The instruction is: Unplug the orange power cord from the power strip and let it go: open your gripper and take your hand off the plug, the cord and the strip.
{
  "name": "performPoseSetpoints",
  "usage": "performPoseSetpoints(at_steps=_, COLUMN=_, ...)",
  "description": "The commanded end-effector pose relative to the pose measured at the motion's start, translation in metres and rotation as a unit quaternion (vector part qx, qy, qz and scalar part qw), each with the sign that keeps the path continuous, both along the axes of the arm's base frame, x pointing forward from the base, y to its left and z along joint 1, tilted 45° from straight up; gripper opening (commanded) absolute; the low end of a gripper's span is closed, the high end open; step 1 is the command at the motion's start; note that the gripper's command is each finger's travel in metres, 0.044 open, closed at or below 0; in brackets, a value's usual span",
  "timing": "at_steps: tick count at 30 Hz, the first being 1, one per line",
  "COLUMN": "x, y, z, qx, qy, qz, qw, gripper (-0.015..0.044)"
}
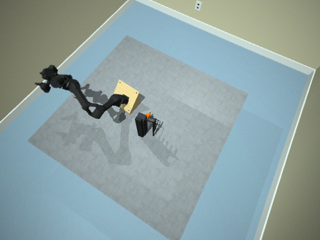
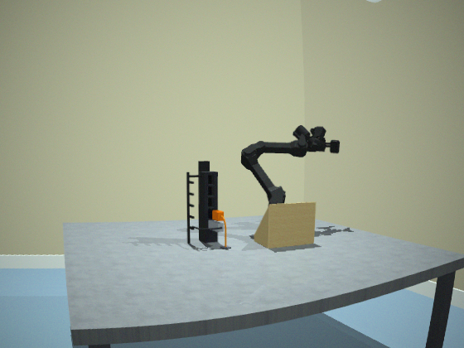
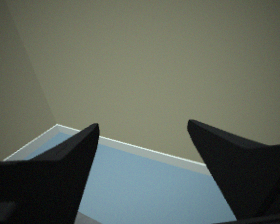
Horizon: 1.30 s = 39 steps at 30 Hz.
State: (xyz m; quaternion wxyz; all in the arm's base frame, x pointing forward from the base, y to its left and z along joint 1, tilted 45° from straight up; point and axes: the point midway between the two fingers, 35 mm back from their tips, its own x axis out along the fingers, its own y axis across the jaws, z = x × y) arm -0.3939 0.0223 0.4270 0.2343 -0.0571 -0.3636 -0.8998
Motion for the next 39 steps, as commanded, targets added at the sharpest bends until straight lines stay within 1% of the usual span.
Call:
performPoseSetpoints(at_steps=1, x=0.0, y=0.002, z=-0.001, qx=0.0, qy=-0.001, qz=-0.004, qw=1.0, gripper=0.0374)
performPoseSetpoints(at_steps=3, x=0.001, y=0.02, z=-0.006, qx=-0.002, qy=-0.013, qz=-0.04, qw=0.999, gripper=0.0321)
performPoseSetpoints(at_steps=9, x=-0.002, y=0.114, z=-0.049, qx=0.019, qy=-0.082, qz=-0.193, qw=0.978, gripper=0.0164)
performPoseSetpoints(at_steps=13, x=0.013, y=0.174, z=-0.073, qx=0.034, qy=-0.125, qz=-0.283, qw=0.95, gripper=0.016)
performPoseSetpoints(at_steps=18, x=0.045, y=0.242, z=-0.104, qx=0.05, qy=-0.184, qz=-0.381, qw=0.905, gripper=0.016)
performPoseSetpoints(at_steps=22, x=0.08, y=0.29, z=-0.134, qx=0.061, qy=-0.245, qz=-0.448, qw=0.858, gripper=0.016)
performPoseSetpoints(at_steps=26, x=0.124, y=0.332, z=-0.168, qx=0.07, qy=-0.316, qz=-0.503, qw=0.801, gripper=0.016)
performPoseSetpoints(at_steps=33, x=0.22, y=0.381, z=-0.226, qx=0.073, qy=-0.448, qz=-0.562, qw=0.691, gripper=0.016)
performPoseSetpoints(at_steps=39, x=0.312, y=0.393, z=-0.272, qx=0.058, qy=-0.562, qz=-0.572, qw=0.594, gripper=0.016)
